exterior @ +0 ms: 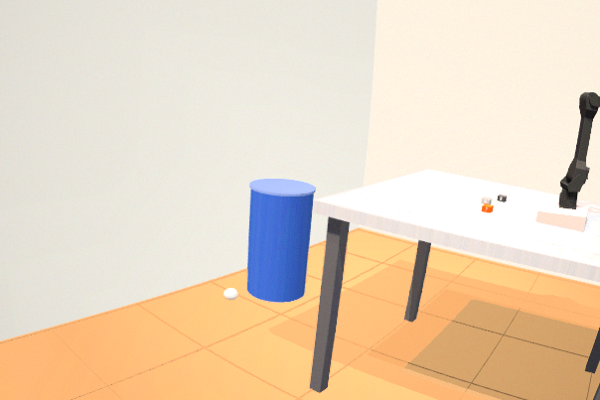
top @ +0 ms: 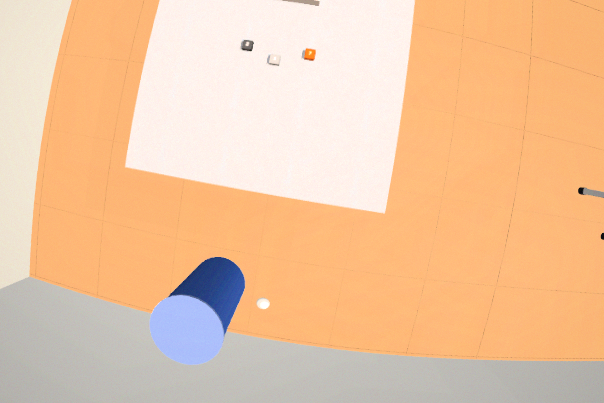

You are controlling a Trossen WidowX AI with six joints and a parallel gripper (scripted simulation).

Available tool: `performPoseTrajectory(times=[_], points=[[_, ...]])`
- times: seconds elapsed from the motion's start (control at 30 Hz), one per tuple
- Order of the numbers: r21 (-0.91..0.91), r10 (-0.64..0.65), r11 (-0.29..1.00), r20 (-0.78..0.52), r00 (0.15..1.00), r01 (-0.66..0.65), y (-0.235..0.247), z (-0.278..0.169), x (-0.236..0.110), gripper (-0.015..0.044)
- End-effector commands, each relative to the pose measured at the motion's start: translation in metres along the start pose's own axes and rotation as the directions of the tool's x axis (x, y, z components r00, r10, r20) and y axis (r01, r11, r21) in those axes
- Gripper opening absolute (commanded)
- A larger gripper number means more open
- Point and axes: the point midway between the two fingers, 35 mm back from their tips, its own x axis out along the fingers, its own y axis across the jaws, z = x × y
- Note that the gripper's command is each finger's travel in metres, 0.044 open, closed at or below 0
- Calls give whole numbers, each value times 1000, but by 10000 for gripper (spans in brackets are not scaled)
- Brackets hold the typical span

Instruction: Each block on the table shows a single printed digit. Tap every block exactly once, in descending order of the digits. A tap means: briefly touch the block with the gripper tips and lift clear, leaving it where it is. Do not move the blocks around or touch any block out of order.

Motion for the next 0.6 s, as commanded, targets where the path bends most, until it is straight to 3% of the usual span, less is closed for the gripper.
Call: performPoseTrajectory(times=[0.0,0.27,0.57], points=[[-6,7,1000,-9,1000,-7,3,-2,-2,400],[-174,240,937,-314,918,-304,89,-72,-88,400],[-248,404,731,-594,696,-636,144,-122,-211,400]])
